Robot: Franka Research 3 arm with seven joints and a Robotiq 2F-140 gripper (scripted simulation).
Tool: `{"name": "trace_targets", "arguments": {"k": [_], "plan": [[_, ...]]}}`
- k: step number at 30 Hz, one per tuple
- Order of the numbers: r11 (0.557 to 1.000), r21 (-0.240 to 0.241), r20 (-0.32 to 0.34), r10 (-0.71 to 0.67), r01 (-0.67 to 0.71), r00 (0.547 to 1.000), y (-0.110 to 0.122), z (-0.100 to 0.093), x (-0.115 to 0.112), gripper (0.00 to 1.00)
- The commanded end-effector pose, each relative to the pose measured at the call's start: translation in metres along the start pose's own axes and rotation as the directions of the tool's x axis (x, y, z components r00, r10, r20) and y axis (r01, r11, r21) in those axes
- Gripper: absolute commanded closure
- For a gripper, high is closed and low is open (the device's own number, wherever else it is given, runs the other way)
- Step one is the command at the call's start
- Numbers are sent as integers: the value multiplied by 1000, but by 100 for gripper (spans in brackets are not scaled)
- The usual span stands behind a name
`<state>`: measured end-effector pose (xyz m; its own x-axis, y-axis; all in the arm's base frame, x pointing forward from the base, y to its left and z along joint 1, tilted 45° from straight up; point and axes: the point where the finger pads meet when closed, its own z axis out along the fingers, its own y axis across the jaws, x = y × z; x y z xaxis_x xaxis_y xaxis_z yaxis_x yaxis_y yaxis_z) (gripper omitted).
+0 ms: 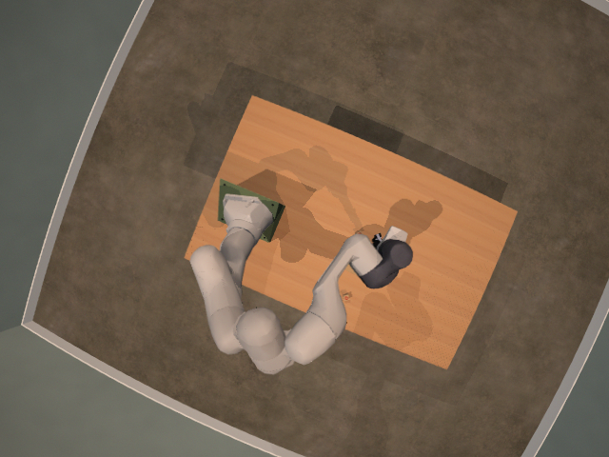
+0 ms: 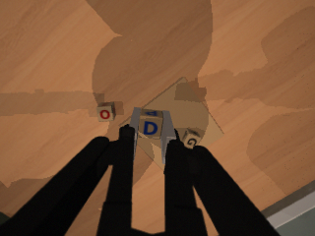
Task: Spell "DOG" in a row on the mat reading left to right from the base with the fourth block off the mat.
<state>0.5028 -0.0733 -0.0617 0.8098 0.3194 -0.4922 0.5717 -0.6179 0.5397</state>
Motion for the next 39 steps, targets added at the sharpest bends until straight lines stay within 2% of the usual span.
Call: {"name": "trace_targets", "arguments": {"k": [1, 15, 30, 32, 33, 39], "plan": [[990, 9, -6, 139, -139, 990, 1, -1, -1, 87], [950, 15, -4, 311, -311, 950, 8, -1, -9, 87], [844, 24, 2, 536, -536, 844, 18, -2, -21, 87], [844, 24, 2, 536, -536, 844, 18, -2, -21, 87], [822, 25, 4, 569, -569, 822, 20, -2, -23, 87], [767, 29, 8, 641, -641, 768, 23, -2, -28, 87]]}}
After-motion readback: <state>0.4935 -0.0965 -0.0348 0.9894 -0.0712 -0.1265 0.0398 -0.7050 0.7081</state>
